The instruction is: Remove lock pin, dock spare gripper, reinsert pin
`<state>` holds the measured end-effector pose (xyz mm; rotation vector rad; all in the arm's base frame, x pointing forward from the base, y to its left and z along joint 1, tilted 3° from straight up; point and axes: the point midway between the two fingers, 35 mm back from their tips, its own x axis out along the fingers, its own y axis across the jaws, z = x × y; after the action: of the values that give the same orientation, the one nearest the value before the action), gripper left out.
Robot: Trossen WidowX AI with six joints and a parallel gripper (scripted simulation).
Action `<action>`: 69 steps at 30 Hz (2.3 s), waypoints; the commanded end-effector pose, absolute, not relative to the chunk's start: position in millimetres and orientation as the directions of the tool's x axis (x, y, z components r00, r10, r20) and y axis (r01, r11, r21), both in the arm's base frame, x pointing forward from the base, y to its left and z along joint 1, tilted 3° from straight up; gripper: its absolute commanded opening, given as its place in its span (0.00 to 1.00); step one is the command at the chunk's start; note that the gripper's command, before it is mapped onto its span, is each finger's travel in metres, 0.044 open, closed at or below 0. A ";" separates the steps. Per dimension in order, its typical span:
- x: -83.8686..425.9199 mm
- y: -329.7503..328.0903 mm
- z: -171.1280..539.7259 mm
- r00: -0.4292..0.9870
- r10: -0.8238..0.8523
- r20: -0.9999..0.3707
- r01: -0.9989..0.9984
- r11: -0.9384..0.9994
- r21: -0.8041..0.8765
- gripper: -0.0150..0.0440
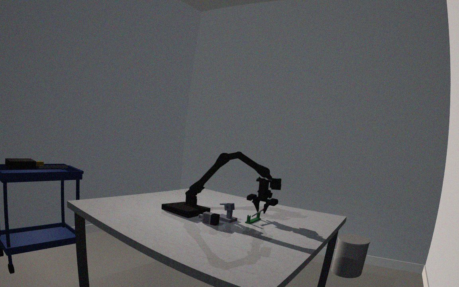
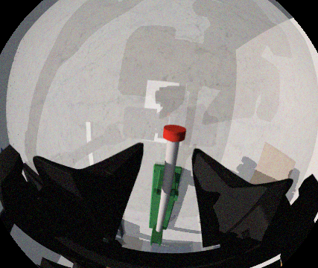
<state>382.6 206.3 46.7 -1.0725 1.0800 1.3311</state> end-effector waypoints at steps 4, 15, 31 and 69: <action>382.7 205.2 66.4 -0.031 0.186 -0.982 -0.999 -0.025 0.027 0.59; 382.6 203.2 99.4 -0.034 0.184 -0.982 -0.999 -0.021 0.030 0.59; 387.1 136.1 156.9 -0.007 0.154 -0.988 -0.999 -0.034 0.001 0.56; 386.5 142.1 58.8 -0.007 0.154 -0.988 -0.999 -0.034 0.001 0.56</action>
<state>386.9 142.6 64.2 -1.1179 1.0728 1.3092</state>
